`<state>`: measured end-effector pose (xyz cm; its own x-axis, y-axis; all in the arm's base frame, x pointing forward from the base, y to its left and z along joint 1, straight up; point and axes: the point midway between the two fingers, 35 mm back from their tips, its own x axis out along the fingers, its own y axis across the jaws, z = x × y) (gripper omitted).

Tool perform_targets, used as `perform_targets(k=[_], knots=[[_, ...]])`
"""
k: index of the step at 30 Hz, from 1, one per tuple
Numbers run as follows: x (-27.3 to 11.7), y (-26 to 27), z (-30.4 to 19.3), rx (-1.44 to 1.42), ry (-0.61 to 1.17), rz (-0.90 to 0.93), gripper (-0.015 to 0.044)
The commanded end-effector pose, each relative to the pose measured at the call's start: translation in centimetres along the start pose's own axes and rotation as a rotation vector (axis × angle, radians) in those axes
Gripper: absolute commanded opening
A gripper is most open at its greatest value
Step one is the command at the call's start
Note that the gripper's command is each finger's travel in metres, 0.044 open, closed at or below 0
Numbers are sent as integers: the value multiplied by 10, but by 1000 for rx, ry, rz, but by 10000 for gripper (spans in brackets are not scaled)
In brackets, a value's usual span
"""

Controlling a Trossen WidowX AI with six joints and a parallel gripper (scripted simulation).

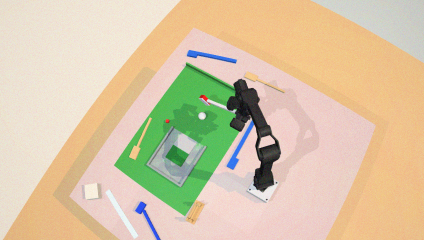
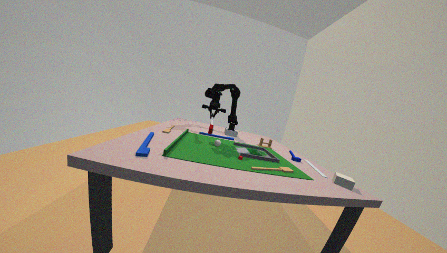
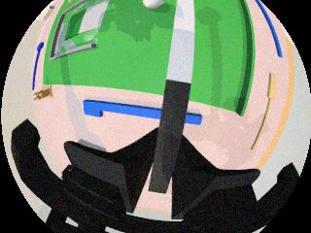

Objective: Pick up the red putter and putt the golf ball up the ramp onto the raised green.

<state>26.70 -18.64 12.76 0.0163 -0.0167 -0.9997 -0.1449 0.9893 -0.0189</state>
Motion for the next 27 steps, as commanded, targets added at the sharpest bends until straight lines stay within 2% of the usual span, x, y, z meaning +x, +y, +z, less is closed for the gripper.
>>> perform_targets(k=[1, 9, 27], knots=[[4, -2, 1, 10, -5, -5, 0], [35, -2, 1, 10, -5, -5, 0], [59, -3, 1, 10, -5, -4, 0]])
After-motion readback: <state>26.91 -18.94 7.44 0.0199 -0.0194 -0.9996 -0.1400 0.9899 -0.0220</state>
